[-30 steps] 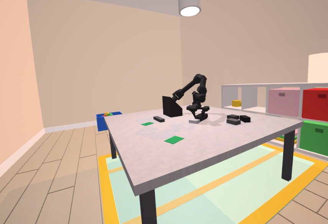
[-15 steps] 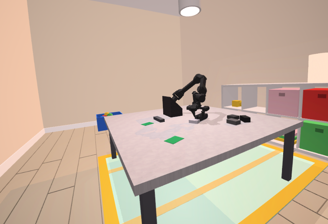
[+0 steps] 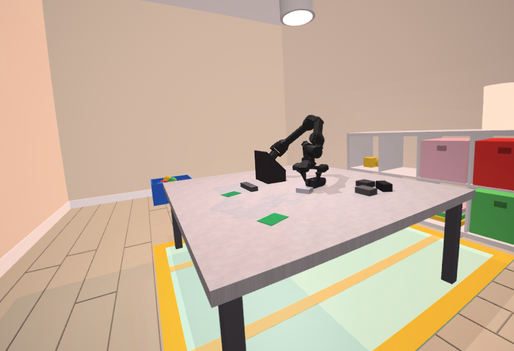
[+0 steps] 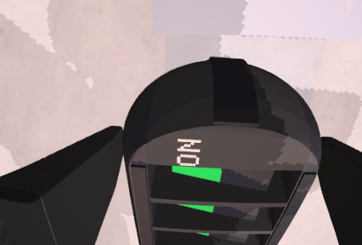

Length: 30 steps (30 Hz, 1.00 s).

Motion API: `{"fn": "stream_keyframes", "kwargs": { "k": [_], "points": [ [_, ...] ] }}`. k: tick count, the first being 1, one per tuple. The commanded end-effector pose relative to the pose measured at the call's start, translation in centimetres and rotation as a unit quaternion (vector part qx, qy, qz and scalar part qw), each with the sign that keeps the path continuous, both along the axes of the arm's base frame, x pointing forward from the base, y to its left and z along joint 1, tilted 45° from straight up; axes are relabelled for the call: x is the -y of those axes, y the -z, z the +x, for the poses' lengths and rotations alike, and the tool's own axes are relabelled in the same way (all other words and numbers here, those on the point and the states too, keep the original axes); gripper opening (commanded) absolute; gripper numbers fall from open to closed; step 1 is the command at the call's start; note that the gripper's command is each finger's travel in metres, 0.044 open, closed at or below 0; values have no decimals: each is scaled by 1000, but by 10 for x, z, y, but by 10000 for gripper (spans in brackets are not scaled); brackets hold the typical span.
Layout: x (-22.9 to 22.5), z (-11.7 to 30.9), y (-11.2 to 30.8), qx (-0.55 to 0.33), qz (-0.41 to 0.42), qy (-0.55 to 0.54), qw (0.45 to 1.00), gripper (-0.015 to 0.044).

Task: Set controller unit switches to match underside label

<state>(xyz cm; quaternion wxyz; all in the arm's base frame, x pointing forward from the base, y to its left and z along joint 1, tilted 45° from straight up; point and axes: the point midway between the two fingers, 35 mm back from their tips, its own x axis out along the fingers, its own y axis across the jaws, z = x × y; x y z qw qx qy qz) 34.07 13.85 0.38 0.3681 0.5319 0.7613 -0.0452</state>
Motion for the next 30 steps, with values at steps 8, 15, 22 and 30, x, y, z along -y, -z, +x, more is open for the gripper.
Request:
{"fn": "stream_keyframes", "kwargs": {
  "k": [8, 15, 22, 30],
  "points": [
    [3, -2, -11, 7, -9, 4, 1000, 336],
    [5, -4, -17, 10, -15, 7, 1000, 336],
    [6, -5, -22, 13, -21, 9, 1000, 336],
    [8, -7, -28, 17, -29, 12, 999, 336]
  ]
}}
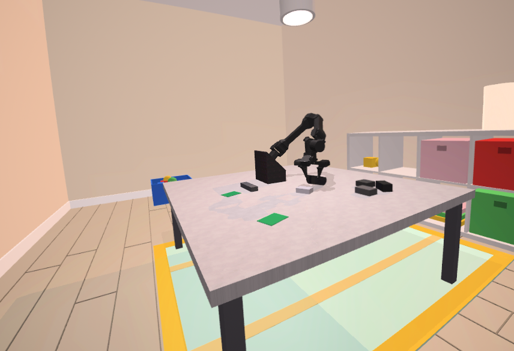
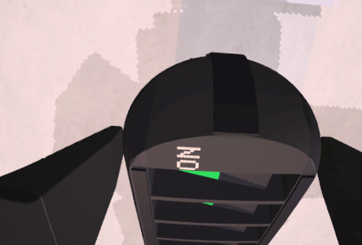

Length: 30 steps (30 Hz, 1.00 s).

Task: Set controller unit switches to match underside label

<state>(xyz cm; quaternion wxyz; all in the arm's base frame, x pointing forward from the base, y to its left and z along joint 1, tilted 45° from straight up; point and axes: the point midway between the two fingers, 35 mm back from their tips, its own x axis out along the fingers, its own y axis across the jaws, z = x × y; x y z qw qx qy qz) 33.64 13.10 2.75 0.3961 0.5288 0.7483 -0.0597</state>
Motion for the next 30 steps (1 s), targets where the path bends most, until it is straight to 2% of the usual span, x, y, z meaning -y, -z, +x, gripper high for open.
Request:
{"fn": "stream_keyframes", "kwargs": {
  "k": [1, 30],
  "points": [
    [0, -3, -6, -1, -2, 4, 1000, 336],
    [3, -10, -28, 12, -27, 14, 999, 336]
  ]
}}
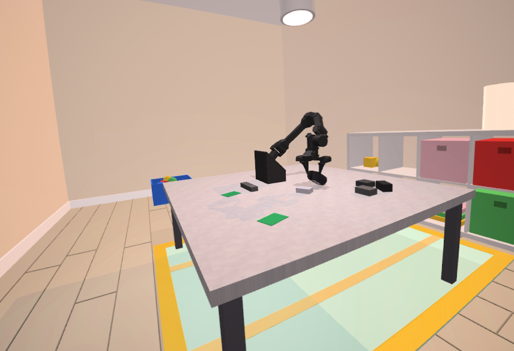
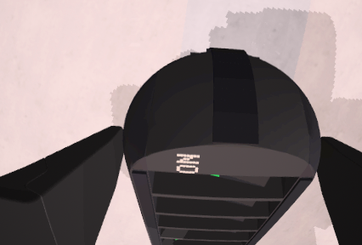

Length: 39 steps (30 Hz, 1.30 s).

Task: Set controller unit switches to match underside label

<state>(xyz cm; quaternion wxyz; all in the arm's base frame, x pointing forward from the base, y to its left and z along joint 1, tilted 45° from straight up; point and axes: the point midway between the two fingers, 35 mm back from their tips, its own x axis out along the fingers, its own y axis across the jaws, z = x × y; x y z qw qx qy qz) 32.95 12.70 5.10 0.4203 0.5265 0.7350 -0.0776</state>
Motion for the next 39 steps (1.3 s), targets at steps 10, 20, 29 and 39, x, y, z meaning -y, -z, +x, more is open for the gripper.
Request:
{"fn": "stream_keyframes", "kwargs": {
  "k": [10, 20, 29, 39],
  "points": [
    [-1, -6, -13, 3, -8, 6, 1000, 336],
    [-1, -9, -20, 7, -17, 10, 1000, 336],
    [-2, -12, -27, 11, -25, 13, 1000, 336],
    [-3, -16, -35, 16, -34, 16, 999, 336]
  ]
}}
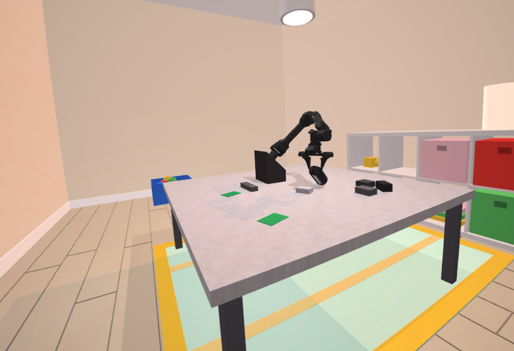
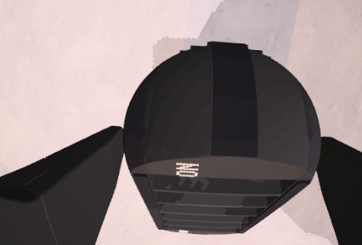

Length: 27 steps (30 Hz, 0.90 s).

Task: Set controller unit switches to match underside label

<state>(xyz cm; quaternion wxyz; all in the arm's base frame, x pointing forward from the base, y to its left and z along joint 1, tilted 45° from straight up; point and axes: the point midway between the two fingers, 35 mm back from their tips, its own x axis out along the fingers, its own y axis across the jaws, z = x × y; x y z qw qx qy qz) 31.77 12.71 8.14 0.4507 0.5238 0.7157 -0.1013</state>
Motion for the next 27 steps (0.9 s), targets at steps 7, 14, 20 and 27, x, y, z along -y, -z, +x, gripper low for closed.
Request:
{"fn": "stream_keyframes", "kwargs": {
  "k": [7, 14, 20, 27],
  "points": [
    [-4, -6, -10, 1, -4, 3, 1000, 336],
    [-6, -9, -15, 4, -10, 5, 1000, 336],
    [-7, -11, -19, 7, -16, 7, 1000, 336],
    [-8, -14, -24, 10, -22, 10, 1000, 336]
  ]
}}
